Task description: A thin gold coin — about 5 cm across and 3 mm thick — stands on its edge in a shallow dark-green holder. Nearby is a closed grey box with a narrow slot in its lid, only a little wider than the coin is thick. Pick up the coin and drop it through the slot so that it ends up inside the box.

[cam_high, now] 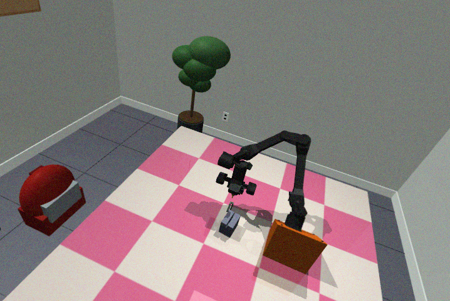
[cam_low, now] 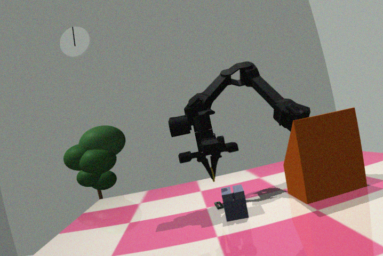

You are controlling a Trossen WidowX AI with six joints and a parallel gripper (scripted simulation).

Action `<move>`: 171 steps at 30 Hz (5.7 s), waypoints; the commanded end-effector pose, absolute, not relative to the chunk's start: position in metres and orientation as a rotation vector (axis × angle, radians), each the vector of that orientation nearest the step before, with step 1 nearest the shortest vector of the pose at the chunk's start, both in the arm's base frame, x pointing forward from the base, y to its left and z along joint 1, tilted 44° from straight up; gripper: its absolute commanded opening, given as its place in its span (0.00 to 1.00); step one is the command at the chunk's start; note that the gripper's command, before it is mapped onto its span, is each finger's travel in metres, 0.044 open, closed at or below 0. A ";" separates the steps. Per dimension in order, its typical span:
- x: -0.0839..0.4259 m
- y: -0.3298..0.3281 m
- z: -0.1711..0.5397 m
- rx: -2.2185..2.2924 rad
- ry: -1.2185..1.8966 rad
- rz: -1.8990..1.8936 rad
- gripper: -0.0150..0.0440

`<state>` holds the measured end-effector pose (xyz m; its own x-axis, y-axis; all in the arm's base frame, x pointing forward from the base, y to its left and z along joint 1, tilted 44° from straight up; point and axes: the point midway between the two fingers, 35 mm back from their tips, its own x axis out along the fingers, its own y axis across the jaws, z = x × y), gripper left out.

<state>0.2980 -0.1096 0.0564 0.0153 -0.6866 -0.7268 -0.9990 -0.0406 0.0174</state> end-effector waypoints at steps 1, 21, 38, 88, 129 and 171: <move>0.297 -0.104 0.065 -1.781 1.725 0.773 0.25; 0.287 -0.097 0.060 -1.667 1.733 0.615 0.25; 0.284 -0.065 0.030 -1.661 1.726 0.624 0.25; 0.262 -0.013 -0.020 -1.667 1.733 0.613 0.25; 0.263 -0.025 -0.032 -1.674 1.736 0.616 0.25; 0.258 0.012 0.009 -1.674 1.741 0.618 1.00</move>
